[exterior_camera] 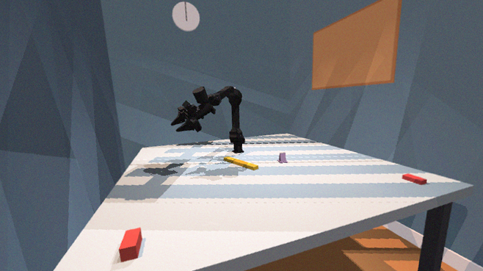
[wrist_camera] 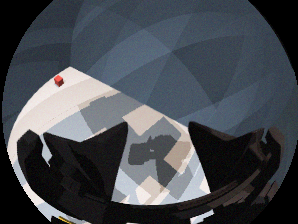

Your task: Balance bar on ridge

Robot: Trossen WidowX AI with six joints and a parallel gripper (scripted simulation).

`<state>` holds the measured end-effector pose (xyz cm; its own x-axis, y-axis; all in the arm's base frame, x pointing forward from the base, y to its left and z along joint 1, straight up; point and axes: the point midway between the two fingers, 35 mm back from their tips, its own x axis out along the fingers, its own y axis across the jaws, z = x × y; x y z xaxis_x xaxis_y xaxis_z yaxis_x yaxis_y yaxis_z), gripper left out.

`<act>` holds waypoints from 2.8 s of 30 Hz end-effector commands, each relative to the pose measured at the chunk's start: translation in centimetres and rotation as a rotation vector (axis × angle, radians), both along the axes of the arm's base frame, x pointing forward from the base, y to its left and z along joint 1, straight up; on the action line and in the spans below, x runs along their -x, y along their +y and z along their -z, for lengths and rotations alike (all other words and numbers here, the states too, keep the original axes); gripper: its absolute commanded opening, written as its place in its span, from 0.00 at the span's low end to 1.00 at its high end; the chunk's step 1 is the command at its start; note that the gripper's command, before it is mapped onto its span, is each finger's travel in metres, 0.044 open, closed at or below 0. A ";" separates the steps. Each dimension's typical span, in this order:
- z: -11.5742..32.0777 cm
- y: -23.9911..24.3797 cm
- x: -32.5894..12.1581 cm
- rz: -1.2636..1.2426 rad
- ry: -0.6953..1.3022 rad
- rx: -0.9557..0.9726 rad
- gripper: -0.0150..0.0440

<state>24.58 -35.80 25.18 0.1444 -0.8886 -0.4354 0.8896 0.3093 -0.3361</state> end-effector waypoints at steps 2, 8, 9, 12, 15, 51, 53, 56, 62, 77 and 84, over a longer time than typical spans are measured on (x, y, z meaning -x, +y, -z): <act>2.6 3.2 -2.7 -0.175 0.128 -0.106 0.79; 5.6 7.6 -5.0 -0.379 0.279 -0.226 0.79; 6.0 8.4 -5.3 -0.413 0.304 -0.246 0.79; 7.3 10.7 -6.0 -0.512 0.375 -0.302 0.79; 8.5 13.1 -6.4 -0.610 0.445 -0.357 0.79; 17.4 29.8 -3.3 -1.280 0.920 -0.751 0.79; 17.9 29.8 -3.3 -1.280 0.920 -0.751 0.79; 18.0 29.8 -3.3 -1.280 0.920 -0.751 0.79; 18.6 29.8 -3.3 -1.280 0.920 -0.751 0.79; 20.5 29.8 -3.4 -1.280 0.920 -0.751 0.79; 20.5 29.8 -3.4 -1.280 0.920 -0.751 0.79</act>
